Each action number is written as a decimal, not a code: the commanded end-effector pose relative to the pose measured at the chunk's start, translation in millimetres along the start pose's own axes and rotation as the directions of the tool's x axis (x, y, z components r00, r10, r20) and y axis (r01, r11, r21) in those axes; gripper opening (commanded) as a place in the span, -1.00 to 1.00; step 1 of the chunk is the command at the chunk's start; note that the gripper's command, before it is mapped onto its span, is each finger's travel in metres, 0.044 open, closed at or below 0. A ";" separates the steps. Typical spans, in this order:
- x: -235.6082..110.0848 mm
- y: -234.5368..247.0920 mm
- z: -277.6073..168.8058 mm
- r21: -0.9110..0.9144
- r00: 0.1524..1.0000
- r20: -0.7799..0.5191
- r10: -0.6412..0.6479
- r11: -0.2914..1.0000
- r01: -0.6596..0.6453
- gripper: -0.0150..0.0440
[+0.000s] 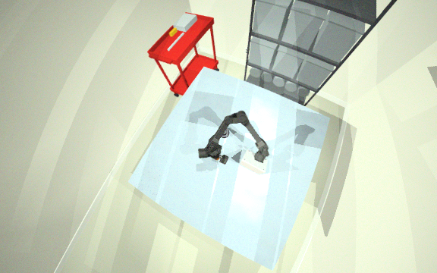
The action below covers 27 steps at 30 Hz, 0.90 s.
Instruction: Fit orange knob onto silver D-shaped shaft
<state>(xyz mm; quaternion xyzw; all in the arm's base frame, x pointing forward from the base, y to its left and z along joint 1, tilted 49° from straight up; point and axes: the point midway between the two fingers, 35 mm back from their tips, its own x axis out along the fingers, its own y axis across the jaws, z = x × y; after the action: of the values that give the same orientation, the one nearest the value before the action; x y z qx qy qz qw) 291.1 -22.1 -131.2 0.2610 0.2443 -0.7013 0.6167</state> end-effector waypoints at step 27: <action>-35.8 4.2 -3.8 -0.014 1.000 -0.005 0.001 1.000 -0.001 -0.49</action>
<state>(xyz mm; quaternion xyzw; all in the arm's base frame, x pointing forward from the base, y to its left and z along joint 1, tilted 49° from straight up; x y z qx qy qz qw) 292.4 -3.6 -117.1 0.2482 0.2534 -0.7031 0.6163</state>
